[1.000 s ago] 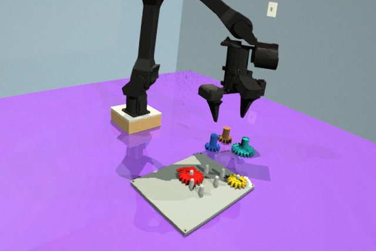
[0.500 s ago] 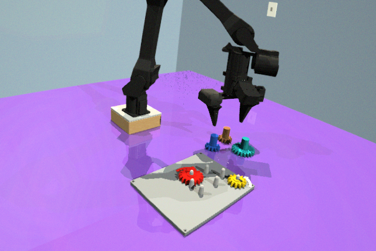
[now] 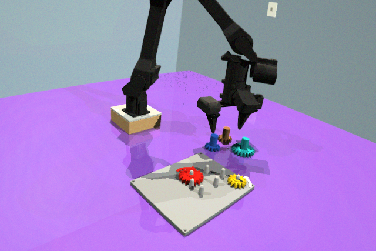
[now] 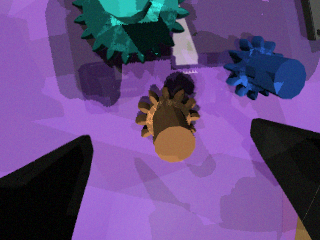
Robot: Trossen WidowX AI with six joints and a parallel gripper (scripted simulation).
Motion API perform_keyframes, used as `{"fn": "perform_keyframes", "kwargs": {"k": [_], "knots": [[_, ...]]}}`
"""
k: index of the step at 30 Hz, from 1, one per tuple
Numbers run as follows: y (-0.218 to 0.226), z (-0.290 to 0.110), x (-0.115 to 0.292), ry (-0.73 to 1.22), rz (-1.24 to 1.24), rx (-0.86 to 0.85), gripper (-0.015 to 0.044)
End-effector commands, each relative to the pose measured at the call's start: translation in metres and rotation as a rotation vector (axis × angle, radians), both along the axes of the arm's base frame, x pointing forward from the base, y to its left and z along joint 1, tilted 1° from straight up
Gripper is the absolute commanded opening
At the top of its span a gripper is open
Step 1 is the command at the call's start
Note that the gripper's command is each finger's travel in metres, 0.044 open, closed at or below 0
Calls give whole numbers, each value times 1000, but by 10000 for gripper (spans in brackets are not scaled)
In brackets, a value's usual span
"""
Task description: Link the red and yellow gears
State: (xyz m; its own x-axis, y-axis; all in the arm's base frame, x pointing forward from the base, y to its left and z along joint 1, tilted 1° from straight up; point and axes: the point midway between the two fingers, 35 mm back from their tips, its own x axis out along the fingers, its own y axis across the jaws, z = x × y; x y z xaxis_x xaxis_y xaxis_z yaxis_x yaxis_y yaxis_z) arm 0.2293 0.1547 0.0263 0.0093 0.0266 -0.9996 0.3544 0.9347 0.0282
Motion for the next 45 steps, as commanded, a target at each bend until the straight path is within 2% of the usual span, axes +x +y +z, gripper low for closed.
{"fn": "perform_keyframes", "kwargs": {"k": [1, 2, 16, 23, 24, 45], "knots": [[0, -3, -1, 4, -6, 1, 440], [0, -3, -1, 4, -6, 1, 440], [0, -3, -1, 4, -6, 1, 72], [0, -3, -1, 4, -6, 1, 26], [0, -3, -1, 4, -6, 1, 0], [3, 43, 7, 3, -6, 1, 0]]}}
